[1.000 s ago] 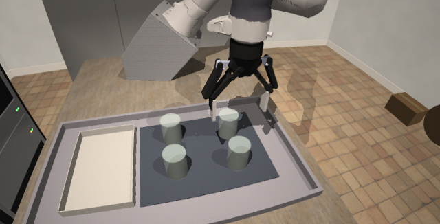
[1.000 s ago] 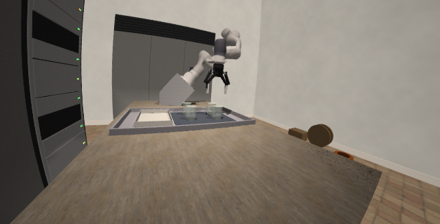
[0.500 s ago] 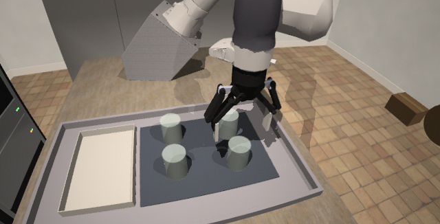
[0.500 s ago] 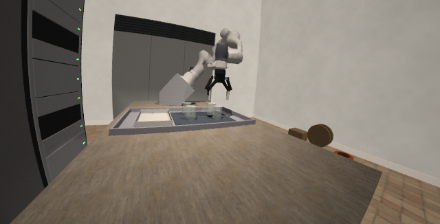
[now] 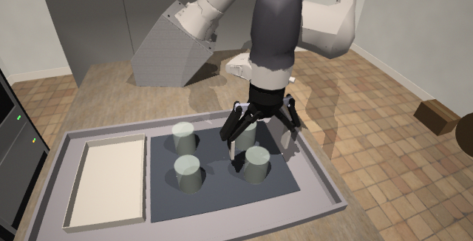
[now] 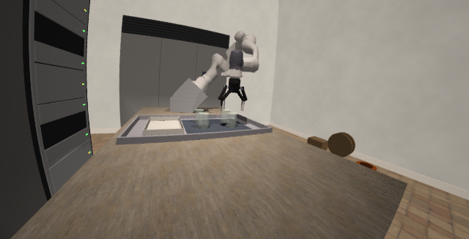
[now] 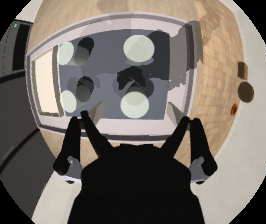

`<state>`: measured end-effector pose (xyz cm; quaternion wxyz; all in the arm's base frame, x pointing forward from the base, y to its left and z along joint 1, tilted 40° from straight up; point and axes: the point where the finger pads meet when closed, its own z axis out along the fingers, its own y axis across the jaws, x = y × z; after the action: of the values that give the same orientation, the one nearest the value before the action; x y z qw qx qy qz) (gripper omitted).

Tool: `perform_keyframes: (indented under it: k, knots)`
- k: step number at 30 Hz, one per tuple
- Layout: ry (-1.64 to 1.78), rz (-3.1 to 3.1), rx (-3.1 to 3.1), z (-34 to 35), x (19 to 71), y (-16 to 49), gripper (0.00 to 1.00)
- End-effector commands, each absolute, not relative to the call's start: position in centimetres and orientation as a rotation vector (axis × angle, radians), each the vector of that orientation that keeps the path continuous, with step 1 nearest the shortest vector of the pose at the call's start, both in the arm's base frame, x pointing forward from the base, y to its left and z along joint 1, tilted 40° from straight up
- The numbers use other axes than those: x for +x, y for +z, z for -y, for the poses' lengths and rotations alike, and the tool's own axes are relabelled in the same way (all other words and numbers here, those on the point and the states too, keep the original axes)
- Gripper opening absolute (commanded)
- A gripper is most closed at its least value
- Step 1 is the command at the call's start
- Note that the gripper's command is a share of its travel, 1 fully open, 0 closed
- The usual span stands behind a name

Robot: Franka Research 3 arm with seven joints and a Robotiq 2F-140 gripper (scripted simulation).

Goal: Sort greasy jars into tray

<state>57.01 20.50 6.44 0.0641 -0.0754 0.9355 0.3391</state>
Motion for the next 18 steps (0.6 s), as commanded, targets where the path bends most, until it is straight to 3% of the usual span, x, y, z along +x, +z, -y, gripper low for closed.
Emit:
perform_keyframes:
  k: [1,18]
  knots:
    - [1.018,-2.824,-0.210,-20.3,57.3,6.4,1.00]
    - [1.018,-2.824,-0.210,-22.1,57.5,4.3,1.00]
